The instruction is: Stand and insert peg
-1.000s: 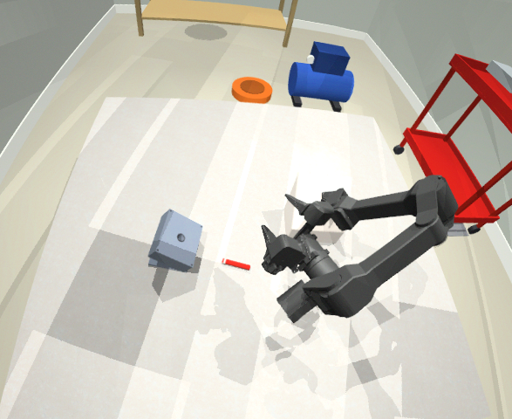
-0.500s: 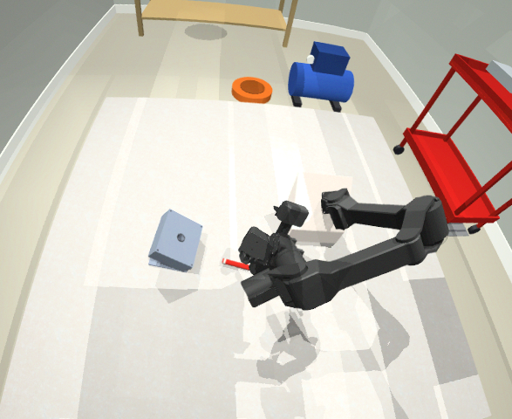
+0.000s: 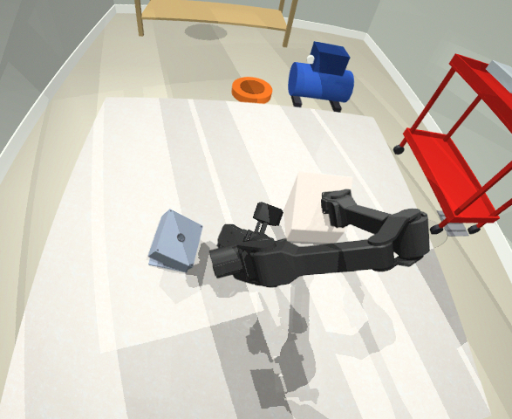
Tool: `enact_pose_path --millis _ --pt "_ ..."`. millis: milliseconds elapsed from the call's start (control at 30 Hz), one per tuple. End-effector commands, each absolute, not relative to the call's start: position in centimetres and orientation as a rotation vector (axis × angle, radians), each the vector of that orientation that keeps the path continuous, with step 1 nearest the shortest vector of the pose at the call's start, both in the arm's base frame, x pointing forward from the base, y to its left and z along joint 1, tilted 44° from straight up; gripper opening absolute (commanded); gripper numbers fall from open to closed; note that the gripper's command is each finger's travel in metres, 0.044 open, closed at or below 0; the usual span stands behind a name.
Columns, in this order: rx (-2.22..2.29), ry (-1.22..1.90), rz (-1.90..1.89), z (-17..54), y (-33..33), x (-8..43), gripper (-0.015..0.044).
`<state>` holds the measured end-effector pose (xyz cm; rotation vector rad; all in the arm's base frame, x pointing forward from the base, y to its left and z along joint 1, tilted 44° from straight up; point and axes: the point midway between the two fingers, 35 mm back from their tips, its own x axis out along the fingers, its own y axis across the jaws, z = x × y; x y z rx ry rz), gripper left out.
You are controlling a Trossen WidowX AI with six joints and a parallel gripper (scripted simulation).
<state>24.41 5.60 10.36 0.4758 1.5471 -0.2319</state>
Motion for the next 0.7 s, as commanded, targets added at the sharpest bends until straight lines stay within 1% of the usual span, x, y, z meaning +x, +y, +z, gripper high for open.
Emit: enact_pose_path --millis 0,467,667 --pt "0.581 1.573 -0.107 9.6 6.3 25.9 0.0440" --pt "0.881 1.475 0.277 9.4 6.3 30.6 0.0440" --pt "0.906 1.454 0.314 9.5 6.2 31.1 0.0440"
